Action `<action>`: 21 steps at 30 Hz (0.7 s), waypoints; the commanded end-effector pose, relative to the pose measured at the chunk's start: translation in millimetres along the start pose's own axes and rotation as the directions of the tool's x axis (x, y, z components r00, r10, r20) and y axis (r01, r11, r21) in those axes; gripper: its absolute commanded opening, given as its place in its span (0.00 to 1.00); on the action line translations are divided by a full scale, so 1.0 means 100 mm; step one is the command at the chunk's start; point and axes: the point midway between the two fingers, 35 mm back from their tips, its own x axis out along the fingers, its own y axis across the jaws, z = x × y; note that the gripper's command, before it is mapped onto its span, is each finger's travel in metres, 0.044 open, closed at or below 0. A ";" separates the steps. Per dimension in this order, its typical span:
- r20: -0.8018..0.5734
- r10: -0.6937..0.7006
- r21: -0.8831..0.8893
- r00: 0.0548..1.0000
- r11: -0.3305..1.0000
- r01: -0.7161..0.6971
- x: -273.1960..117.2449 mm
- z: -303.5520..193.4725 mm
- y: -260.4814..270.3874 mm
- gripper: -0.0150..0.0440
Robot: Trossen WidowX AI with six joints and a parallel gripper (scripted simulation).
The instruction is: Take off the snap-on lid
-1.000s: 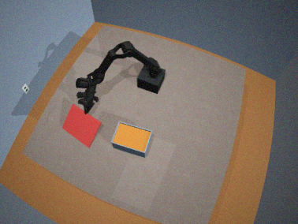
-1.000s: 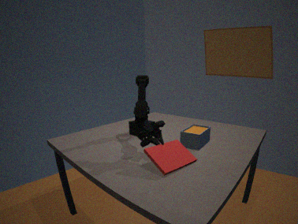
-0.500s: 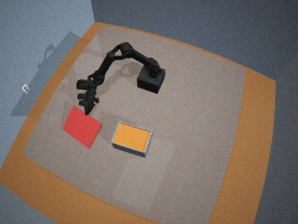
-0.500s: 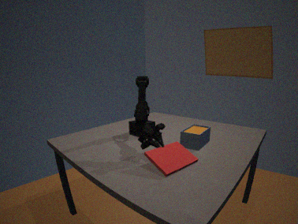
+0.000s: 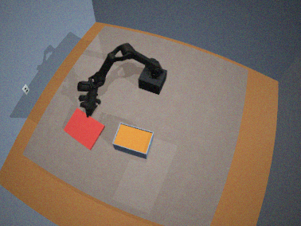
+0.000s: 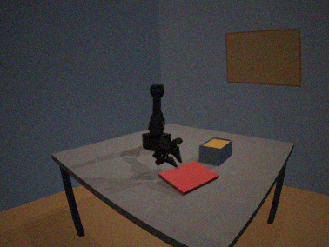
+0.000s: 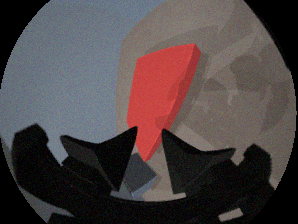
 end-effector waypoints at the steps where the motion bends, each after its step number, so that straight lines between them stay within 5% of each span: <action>1: 0.004 0.006 -0.010 1.000 1.000 -0.005 -0.01 0.02 0.04 0.72; 8: 0.004 0.004 -0.010 1.000 1.000 -0.004 -0.08 0.00 -0.07 0.99; 21: 0.004 0.002 -0.010 1.000 1.000 -0.002 -0.28 0.00 -0.25 1.00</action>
